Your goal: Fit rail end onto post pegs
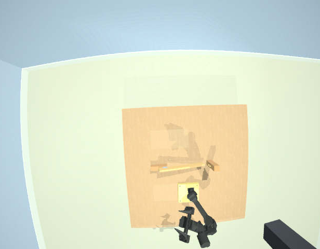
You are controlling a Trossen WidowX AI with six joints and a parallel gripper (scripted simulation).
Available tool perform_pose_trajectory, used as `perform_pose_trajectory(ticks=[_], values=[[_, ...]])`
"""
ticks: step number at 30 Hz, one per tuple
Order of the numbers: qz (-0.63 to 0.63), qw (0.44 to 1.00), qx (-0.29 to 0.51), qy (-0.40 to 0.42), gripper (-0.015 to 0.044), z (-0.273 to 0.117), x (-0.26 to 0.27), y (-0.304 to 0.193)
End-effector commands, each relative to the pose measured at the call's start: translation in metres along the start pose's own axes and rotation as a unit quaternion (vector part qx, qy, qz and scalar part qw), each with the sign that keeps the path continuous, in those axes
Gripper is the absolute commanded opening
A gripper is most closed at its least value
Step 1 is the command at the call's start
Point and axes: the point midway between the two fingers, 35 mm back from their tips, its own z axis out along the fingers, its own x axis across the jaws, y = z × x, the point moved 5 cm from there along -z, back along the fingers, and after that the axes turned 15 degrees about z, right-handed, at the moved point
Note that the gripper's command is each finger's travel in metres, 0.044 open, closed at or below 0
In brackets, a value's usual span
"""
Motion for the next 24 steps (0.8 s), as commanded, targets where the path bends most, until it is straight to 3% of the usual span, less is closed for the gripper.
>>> perform_pose_trajectory(ticks=[1, 12, 18, 24], values=[[0.044, 0.992, 0.011, 0.120, 0.0440, 0.033, 0.058, -0.003], [0.175, 0.902, 0.087, 0.384, 0.0440, 0.049, 0.207, -0.031], [0.261, 0.802, 0.144, 0.519, 0.0440, 0.021, 0.291, -0.048], [0.344, 0.662, 0.188, 0.639, 0.0440, -0.029, 0.362, -0.052]])
